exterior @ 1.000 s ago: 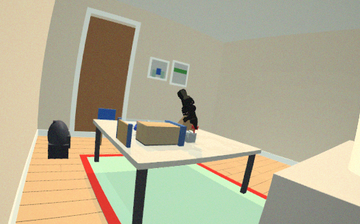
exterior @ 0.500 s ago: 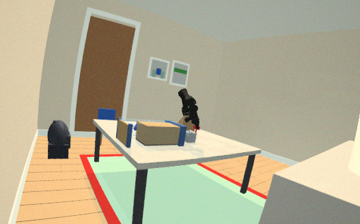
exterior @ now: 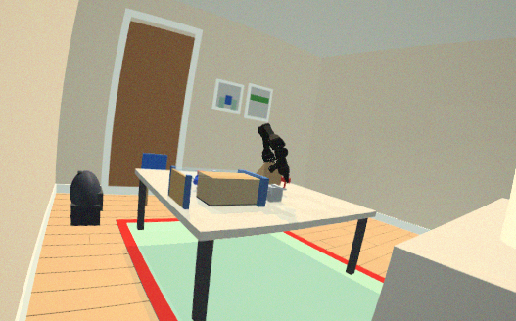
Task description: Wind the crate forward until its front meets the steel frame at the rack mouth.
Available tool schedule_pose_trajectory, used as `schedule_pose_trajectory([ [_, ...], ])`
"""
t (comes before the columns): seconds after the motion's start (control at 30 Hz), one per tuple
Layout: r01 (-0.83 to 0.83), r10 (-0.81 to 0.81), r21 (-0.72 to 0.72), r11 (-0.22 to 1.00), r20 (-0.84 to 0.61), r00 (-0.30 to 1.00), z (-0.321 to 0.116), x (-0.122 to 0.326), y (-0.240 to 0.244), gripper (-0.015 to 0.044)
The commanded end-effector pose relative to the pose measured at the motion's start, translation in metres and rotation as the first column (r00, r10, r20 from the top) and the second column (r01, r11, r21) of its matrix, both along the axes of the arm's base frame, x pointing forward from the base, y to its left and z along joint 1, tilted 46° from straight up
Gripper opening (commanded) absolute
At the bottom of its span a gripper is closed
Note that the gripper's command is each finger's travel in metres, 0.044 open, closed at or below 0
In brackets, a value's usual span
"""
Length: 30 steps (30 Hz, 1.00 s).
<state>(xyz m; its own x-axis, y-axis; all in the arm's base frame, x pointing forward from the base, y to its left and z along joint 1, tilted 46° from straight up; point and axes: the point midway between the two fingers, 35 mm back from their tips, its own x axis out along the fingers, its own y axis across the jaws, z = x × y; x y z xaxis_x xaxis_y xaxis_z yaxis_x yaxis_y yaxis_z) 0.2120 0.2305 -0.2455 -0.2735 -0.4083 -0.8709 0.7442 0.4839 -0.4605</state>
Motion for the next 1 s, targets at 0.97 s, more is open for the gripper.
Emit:
schedule_pose_trajectory([
  [0.97, 0.000, 0.000, -0.006, 1.000, -0.061, 0.998, 0.012, -0.067, -0.012, 0.0000],
])
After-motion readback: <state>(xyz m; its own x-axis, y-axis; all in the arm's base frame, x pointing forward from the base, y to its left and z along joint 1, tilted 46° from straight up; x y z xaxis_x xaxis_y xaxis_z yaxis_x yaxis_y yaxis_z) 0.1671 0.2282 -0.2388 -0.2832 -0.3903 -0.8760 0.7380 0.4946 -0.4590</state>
